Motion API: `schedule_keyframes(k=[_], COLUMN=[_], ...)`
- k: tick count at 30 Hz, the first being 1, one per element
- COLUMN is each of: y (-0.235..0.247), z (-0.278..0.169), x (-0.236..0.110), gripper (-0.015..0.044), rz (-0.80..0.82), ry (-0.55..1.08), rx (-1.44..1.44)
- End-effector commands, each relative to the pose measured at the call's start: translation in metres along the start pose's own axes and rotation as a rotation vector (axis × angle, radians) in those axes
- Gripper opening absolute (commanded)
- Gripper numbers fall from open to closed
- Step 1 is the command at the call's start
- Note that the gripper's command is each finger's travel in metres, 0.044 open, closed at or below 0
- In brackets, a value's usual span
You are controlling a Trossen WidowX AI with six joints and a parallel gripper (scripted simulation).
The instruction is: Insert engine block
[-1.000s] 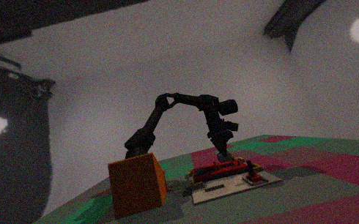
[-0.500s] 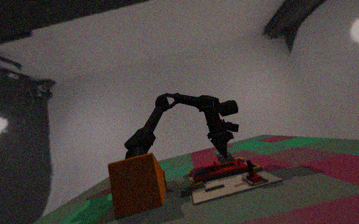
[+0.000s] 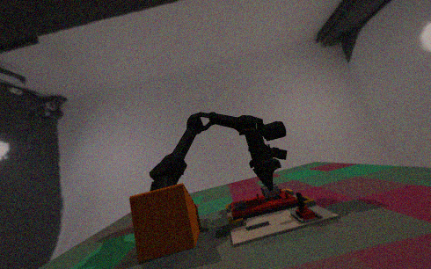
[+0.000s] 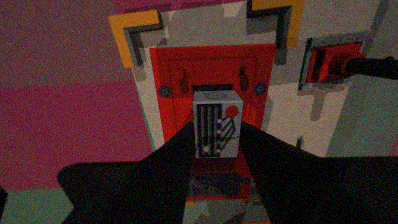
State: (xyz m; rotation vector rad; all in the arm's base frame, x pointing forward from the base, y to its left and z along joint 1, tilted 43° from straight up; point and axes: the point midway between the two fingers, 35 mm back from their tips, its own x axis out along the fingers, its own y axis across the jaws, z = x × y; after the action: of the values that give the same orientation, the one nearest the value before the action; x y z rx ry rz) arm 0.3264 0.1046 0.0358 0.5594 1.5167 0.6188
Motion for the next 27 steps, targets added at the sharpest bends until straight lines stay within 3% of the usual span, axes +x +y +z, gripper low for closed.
schedule_keyframes(k=[1,27], y=[0.0008,0.0008], z=[-0.0003,-0.0003], x=[0.0017,0.0077], gripper=[0.0158,0.0158], rz=[0.004,0.004], ry=[0.001,0.001], rx=[0.004,0.004])
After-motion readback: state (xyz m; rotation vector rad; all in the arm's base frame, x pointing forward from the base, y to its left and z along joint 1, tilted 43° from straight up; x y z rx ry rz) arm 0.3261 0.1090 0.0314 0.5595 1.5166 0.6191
